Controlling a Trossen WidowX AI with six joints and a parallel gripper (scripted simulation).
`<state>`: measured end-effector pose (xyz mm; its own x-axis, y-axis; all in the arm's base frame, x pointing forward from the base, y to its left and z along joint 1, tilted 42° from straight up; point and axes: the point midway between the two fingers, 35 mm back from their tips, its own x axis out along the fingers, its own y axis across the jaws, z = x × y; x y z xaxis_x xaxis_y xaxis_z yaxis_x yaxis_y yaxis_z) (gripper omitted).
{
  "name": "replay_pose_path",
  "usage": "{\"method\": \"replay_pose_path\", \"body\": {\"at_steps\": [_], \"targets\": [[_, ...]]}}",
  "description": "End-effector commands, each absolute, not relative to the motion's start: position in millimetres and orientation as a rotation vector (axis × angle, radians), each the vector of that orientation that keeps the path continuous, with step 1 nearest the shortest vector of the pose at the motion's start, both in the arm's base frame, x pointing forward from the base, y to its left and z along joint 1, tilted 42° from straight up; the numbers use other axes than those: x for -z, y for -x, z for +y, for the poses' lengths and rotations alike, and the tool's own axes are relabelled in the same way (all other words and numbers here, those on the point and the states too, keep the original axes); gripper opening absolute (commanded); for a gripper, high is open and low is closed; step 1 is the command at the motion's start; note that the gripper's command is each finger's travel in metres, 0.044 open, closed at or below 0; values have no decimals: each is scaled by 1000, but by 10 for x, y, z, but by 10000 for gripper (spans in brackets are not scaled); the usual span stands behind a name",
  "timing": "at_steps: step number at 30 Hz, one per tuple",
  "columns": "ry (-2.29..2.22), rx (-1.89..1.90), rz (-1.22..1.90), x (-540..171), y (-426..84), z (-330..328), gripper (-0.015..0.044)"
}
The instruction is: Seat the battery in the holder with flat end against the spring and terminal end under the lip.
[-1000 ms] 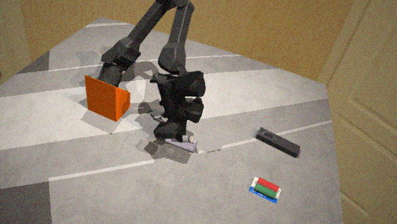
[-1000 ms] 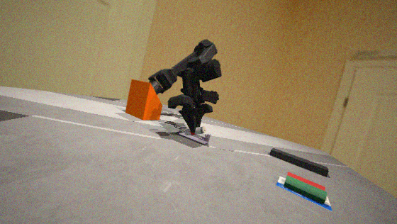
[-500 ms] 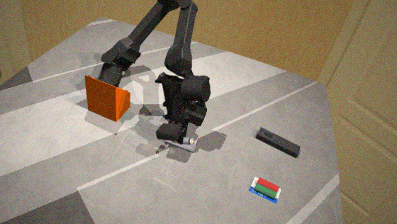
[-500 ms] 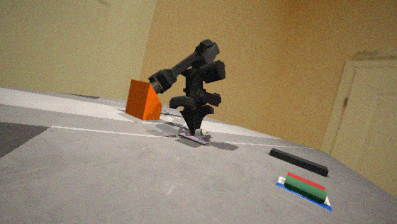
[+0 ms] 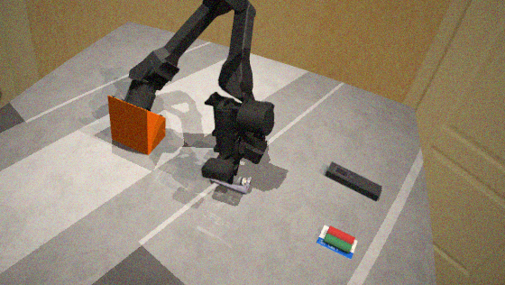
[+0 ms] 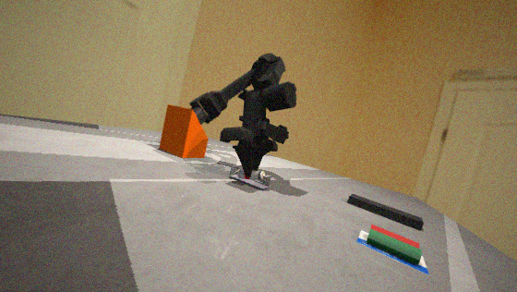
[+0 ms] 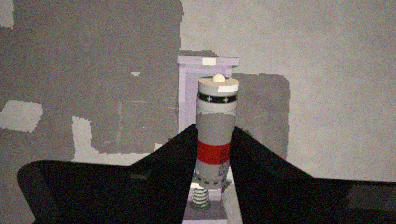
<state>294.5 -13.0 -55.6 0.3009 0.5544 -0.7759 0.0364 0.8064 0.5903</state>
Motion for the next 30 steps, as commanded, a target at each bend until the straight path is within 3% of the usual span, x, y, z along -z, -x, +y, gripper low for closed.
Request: {"method": "replay_pose_path", "body": {"at_steps": [1,30], "targets": [[-564,-376,1282,613,-2901,-109,66],[-521,-437,1446,581,-2916,-63,66]]}}
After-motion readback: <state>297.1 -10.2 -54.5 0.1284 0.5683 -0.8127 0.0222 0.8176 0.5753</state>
